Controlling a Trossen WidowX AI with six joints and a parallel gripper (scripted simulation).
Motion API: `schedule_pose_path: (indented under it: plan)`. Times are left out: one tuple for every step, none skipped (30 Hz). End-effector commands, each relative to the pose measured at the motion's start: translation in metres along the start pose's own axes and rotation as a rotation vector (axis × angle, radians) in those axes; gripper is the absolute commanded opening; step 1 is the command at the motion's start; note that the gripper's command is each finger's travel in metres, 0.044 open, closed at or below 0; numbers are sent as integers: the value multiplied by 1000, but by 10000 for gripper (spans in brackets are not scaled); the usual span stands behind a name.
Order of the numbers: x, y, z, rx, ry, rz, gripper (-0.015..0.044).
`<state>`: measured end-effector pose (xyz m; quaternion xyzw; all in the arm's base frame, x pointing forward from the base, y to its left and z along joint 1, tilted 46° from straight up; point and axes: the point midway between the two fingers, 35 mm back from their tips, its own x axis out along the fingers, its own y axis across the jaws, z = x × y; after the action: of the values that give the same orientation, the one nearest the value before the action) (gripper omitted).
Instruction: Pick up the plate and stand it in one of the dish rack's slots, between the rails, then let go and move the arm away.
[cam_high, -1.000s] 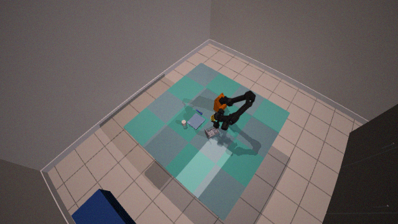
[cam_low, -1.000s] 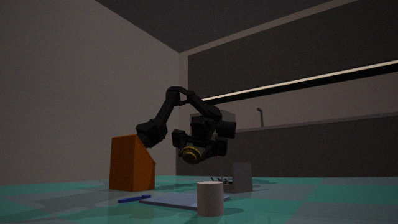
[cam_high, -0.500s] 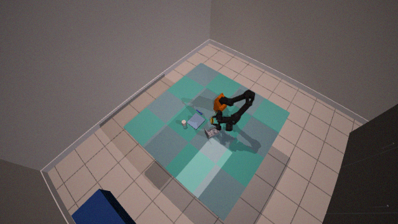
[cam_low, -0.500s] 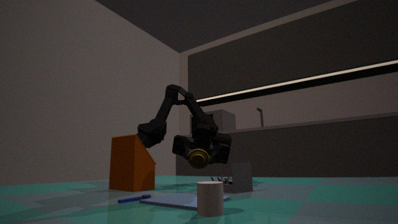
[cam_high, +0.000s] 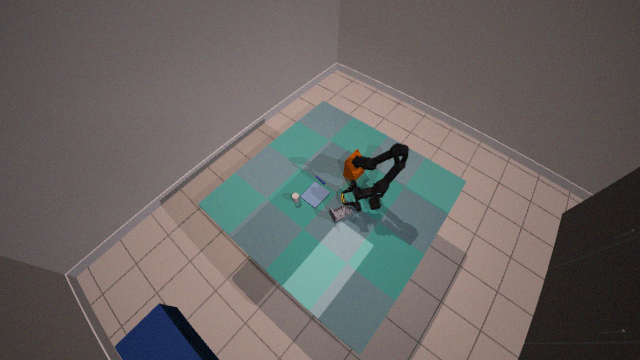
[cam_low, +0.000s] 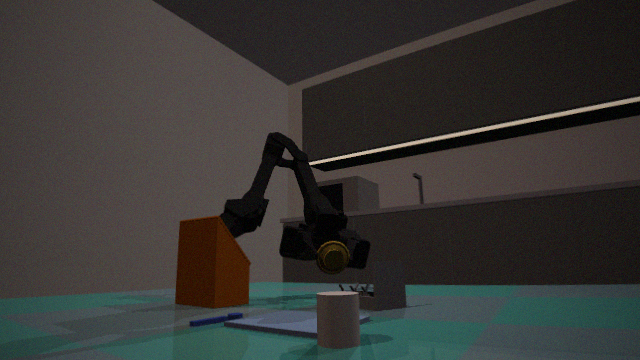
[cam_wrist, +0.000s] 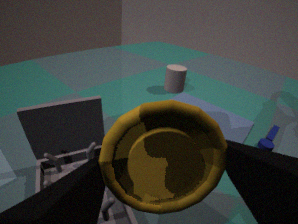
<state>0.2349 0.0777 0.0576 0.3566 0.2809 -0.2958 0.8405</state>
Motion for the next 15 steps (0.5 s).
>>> schedule_pose_path:
  plan:
    - [-7,5,0,11,-60,78,0]
    - [-8,7,0,12,-72,96,0]
    - [-10,8,-1,14,-84,113,0]
    - [-12,9,-1,16,-96,131,0]
    - [-13,10,-2,18,-108,148,0]
    - [-15,11,-2,20,-119,166,0]
    - [-17,12,-2,23,-130,183,0]
    - [-19,13,-3,26,-141,201,0]
    - [-21,14,-3,30,-152,218,0]
    - [-23,14,-4,34,-162,236,0]
    - [-25,15,-4,38,-172,253,0]
    - [-27,16,-4,43,-183,270,0]
    - [-30,16,-5,48,-192,288,0]
    - [-32,17,-5,53,-202,305,0]
    - [-34,17,-5,59,-212,322,0]
